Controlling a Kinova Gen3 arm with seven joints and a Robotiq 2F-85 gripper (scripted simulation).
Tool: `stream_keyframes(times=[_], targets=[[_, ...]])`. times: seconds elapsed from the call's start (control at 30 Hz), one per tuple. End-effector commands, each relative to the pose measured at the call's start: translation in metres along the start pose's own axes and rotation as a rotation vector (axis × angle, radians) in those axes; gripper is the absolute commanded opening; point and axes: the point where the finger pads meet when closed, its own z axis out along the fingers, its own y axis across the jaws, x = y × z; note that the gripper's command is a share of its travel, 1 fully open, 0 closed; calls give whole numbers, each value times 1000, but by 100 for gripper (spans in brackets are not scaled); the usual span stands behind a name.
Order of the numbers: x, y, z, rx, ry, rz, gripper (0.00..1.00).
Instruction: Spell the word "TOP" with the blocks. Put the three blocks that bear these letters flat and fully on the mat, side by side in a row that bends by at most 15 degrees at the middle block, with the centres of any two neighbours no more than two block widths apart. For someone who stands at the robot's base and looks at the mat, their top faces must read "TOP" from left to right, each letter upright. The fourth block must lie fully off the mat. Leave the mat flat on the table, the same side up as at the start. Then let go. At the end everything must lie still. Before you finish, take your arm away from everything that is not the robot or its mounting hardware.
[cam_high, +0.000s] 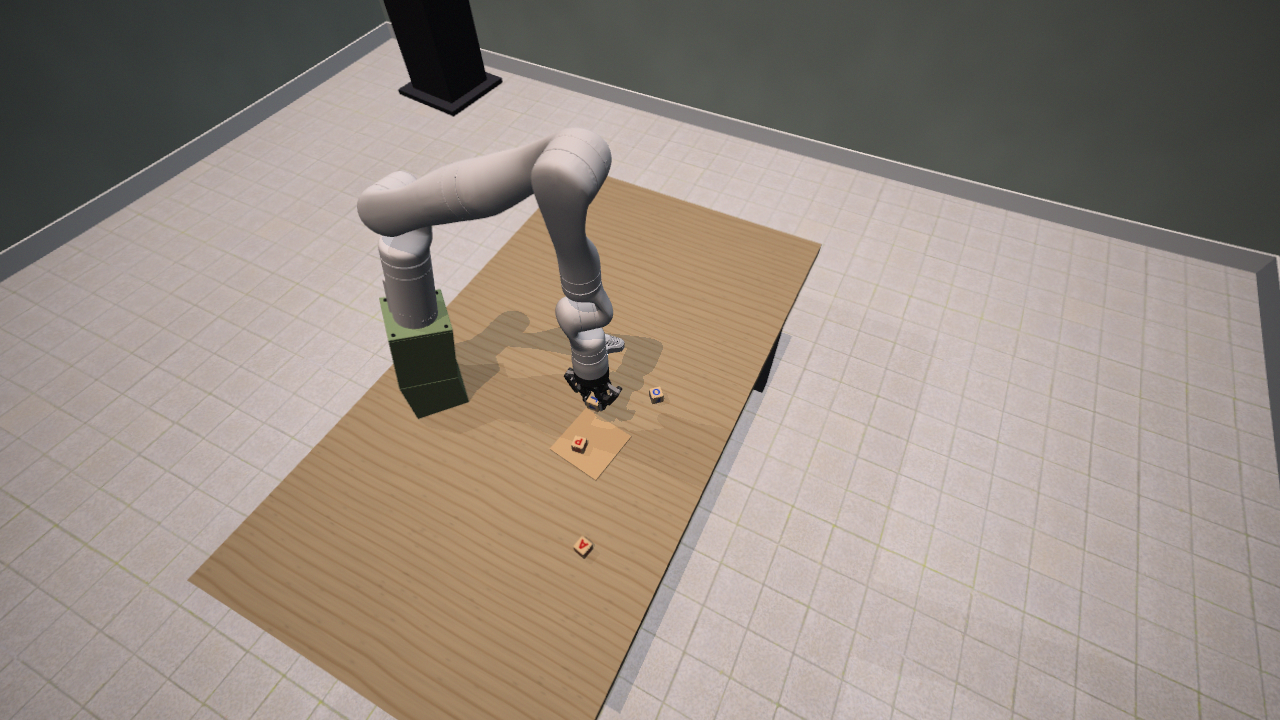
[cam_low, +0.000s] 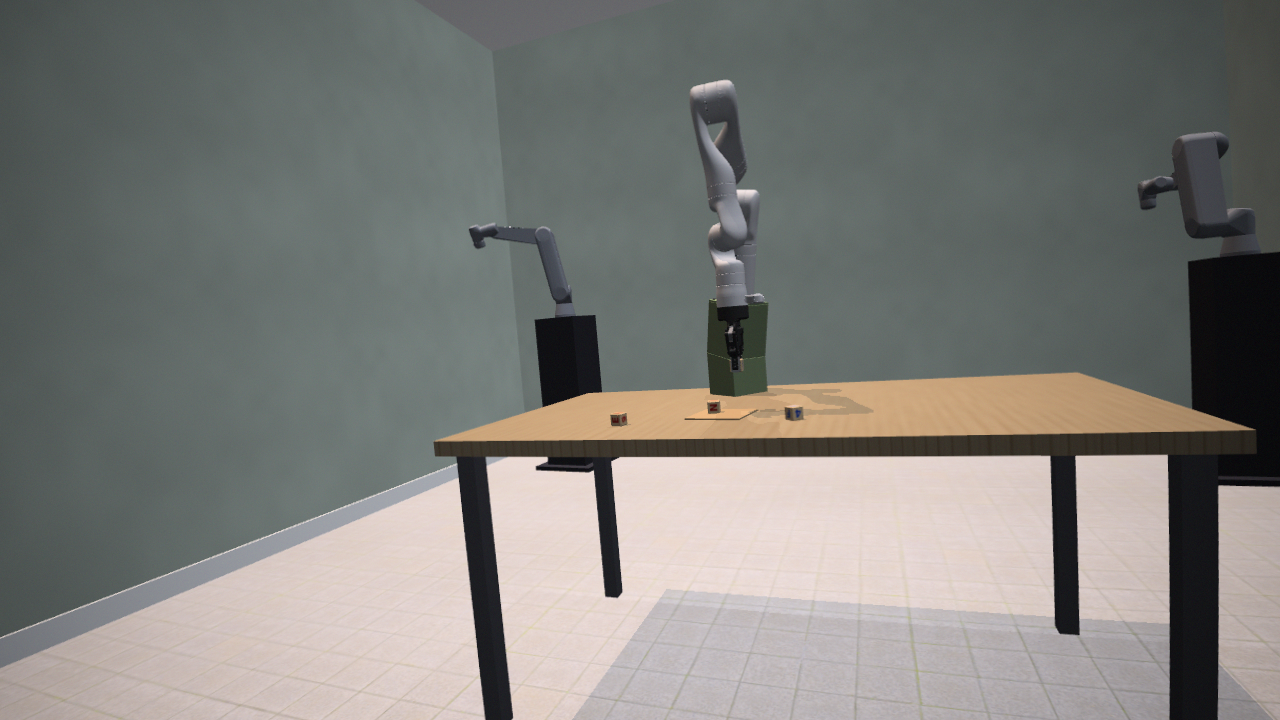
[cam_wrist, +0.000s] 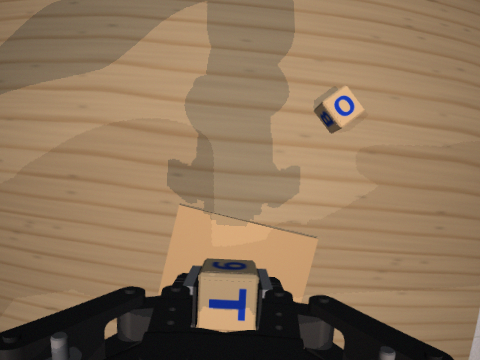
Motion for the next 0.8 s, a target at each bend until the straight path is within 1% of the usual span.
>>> stream_keyframes(times=[0.0,0.23,0.47,0.6,0.77], targets=[[0,1,-1,-1,0,0,26],[0,1,0,-3,0,0,26],[0,1,5,-8,2,0,26],[1,1,22,-8,2,0,26],[1,1,48,-8,2,0,26]])
